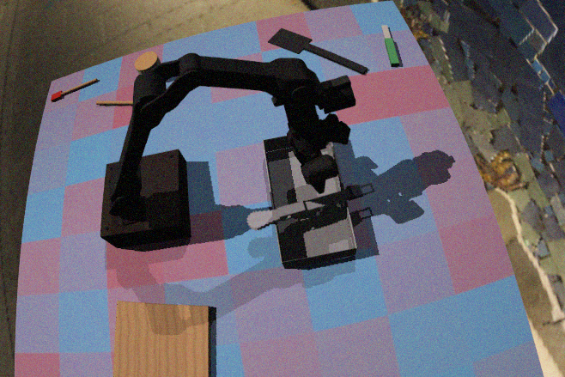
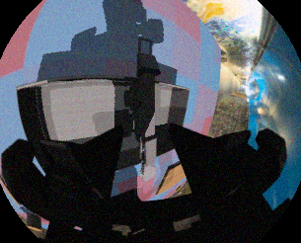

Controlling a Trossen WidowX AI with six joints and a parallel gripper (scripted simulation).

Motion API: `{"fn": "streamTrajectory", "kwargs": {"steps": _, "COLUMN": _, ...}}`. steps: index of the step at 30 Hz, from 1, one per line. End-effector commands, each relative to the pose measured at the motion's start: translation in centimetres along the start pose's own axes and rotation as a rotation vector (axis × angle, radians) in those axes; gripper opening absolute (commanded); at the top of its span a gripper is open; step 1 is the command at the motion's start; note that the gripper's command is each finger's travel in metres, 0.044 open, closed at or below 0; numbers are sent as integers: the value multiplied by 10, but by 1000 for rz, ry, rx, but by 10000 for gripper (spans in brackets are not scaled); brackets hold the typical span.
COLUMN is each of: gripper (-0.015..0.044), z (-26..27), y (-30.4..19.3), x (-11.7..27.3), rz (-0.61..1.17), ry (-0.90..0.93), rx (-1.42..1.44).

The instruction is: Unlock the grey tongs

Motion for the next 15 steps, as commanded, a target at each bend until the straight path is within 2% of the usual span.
{"fn": "streamTrajectory", "kwargs": {"steps": 1, "gripper": 260, "z": -5, "y": -3, "x": -1, "rz": -1, "ry": -6, "rx": -8}}
{"fn": "streamTrajectory", "kwargs": {"steps": 15, "gripper": 260, "z": -5, "y": -2, "x": -13, "rz": -1, "ry": -6, "rx": -8}}
Point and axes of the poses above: the point midway between the two fingers, 35 mm back from their tips, its own x axis back along the fingers, its own z axis across the jaws, y = z × x, the point moved 5 cm from there along x, back along the fingers, and after that the axes turned 15 degrees about -x, right-handed, at the moved point
